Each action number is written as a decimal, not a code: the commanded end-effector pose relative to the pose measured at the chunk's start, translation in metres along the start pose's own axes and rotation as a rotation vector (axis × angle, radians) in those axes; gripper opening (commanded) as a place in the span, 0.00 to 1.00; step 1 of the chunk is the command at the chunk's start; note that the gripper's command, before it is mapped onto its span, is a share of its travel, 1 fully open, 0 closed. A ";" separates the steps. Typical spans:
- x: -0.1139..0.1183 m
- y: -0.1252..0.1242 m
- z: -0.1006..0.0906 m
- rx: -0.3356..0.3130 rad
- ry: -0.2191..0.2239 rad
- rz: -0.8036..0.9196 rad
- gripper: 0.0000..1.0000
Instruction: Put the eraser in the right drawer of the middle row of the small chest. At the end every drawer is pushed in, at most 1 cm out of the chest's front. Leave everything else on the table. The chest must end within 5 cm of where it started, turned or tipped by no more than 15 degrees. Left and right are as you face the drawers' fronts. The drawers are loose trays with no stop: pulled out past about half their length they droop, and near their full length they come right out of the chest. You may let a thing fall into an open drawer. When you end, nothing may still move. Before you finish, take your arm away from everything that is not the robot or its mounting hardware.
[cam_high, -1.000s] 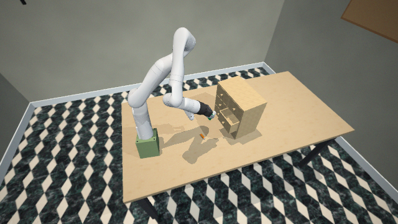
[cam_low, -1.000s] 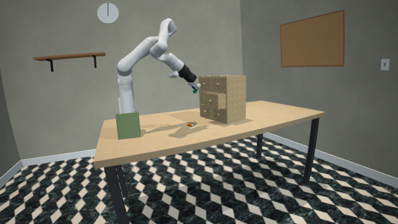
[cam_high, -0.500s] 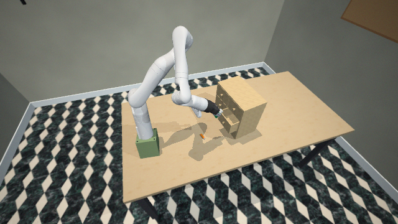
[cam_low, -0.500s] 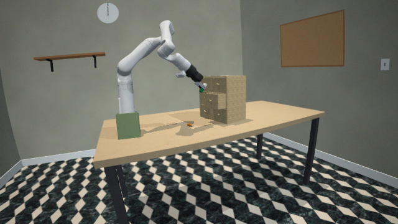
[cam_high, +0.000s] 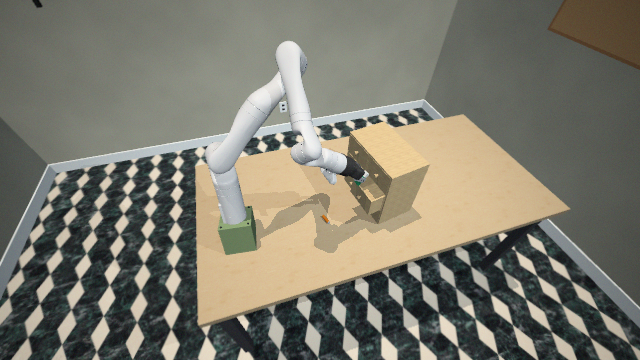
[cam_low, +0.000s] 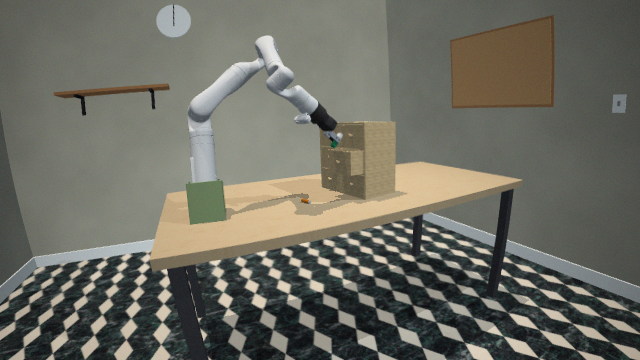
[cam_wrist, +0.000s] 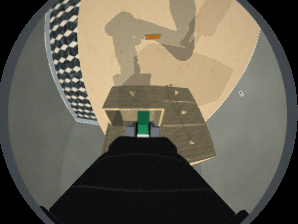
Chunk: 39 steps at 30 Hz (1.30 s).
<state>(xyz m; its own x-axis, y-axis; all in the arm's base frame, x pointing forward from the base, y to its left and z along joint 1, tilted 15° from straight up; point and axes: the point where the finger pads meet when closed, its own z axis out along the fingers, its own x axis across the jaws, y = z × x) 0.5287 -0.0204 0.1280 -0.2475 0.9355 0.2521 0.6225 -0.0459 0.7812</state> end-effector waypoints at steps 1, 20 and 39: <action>0.004 0.007 0.008 -0.001 0.010 -0.014 0.45; 0.005 0.017 0.020 -0.001 0.010 -0.014 0.45; 0.005 0.017 0.020 -0.001 0.010 -0.014 0.45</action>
<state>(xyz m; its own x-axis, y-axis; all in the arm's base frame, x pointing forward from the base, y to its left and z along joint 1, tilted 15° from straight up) 0.5532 -0.0092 0.1302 -0.2635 0.9323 0.2476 0.6201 -0.0329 0.7838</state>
